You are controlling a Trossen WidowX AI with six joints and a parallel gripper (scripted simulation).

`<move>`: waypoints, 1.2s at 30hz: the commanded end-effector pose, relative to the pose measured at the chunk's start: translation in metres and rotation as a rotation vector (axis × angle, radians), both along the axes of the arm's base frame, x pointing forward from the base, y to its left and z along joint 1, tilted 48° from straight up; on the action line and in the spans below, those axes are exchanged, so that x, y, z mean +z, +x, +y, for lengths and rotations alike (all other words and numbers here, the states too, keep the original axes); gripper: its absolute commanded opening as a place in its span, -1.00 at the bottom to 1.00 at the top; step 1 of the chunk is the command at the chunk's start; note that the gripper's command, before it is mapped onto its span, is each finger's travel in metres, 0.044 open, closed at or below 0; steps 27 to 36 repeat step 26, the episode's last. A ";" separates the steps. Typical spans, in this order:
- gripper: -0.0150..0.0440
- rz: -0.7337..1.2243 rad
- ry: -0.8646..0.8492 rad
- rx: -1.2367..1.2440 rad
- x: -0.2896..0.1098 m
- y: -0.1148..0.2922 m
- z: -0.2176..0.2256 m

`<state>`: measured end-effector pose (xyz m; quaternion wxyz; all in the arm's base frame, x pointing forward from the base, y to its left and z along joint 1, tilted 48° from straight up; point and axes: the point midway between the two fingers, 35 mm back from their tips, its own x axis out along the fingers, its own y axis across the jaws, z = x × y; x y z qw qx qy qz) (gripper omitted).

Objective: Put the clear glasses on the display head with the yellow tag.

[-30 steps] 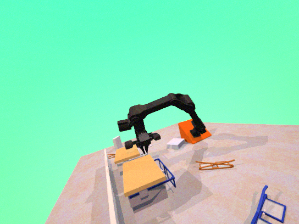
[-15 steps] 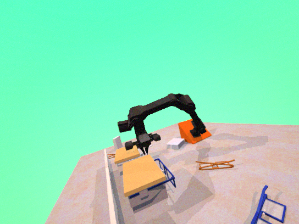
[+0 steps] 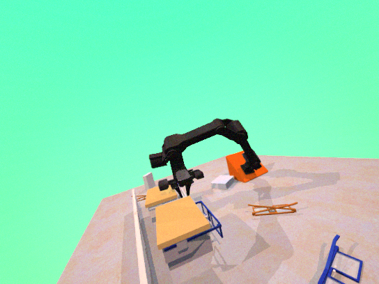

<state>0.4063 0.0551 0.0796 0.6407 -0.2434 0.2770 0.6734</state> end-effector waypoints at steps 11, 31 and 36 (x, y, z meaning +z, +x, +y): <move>-0.13 0.008 0.002 0.004 0.024 0.001 -0.025; -0.13 0.012 0.001 0.004 0.038 -0.052 -0.039; -0.13 0.012 0.001 0.004 0.038 -0.052 -0.039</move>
